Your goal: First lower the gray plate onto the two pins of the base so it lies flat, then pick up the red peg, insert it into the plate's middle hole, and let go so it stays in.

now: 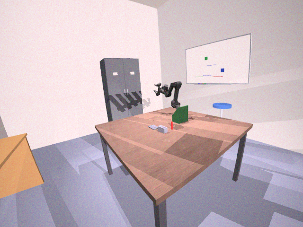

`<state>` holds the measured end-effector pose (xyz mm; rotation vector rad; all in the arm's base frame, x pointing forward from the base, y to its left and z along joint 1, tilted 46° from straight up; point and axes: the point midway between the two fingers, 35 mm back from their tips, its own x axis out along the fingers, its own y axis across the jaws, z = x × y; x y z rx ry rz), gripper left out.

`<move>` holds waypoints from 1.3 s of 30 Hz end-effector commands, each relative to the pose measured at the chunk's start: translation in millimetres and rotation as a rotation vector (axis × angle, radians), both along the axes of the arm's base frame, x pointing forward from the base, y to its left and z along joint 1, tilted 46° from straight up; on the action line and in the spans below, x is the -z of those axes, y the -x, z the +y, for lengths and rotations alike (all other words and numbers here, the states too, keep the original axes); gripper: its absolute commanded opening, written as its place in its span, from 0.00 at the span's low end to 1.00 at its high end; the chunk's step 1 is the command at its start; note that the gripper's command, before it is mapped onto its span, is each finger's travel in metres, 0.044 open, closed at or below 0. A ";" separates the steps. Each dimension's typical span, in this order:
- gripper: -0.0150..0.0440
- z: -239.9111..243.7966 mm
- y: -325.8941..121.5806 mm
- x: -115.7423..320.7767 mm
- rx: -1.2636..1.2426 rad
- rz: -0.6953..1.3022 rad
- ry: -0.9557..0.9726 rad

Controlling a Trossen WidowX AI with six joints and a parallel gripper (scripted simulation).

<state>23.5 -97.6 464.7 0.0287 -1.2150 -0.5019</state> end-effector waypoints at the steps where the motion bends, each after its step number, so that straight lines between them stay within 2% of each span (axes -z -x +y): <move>1: 0.98 0.0 0.0 0.0 0.000 0.000 0.000; 2: 1.00 -1.5 0.1 0.3 -0.006 -0.003 -0.005; 11: 1.00 -76.1 0.6 5.2 -0.236 -0.165 -0.283; 16: 1.00 -123.3 -22.9 15.3 -0.382 -0.233 -0.488; 22: 1.00 -168.4 -62.0 36.9 -0.506 -0.281 -0.725; 30: 1.00 -226.4 -156.7 108.1 -0.607 -0.322 -1.210; 34: 1.00 -212.2 -205.2 135.5 -0.687 -0.223 -1.332; 39: 1.00 -209.6 -244.0 169.9 -0.673 -0.187 -1.502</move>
